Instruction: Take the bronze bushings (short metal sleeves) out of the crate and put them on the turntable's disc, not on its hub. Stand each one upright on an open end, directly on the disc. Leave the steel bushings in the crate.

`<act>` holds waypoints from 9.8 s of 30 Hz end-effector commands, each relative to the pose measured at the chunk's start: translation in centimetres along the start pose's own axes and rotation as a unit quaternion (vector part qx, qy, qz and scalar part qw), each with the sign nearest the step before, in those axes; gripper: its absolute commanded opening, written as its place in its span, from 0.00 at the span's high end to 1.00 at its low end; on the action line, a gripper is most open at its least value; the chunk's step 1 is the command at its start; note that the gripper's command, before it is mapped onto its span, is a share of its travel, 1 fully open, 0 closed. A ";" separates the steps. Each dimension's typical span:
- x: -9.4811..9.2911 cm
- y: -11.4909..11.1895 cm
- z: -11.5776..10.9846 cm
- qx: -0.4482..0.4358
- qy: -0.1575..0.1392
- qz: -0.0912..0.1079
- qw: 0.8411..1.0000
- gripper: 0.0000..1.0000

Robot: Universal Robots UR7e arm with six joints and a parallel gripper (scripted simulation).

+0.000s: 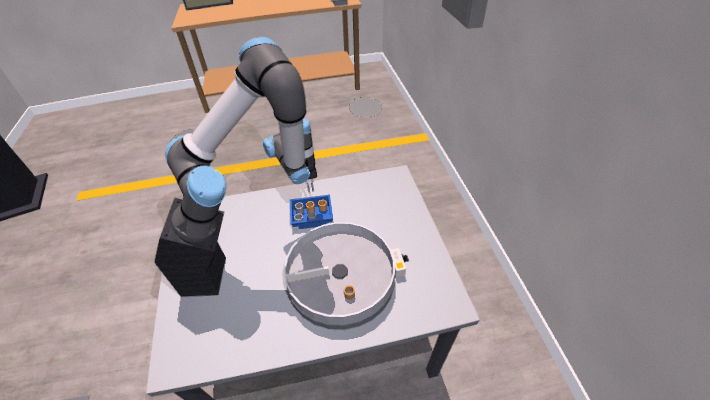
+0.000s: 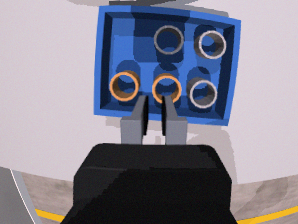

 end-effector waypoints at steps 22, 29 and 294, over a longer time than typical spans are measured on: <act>0.1 -0.3 0.0 -0.001 -0.001 0.002 1.000 0.64; 0.1 -0.3 0.0 -0.001 -0.001 0.002 1.000 0.64; -10.8 -0.2 -0.1 0.000 -0.001 0.001 1.000 1.00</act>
Point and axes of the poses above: the point where the finger pads meet when closed, its own x axis back along the fingers, its own y axis across the jaws, z = x × y, the point moved 2 cm from there along x, back along the fingers, and after that the axes turned 2 degrees about -x, right-handed, at the moved point
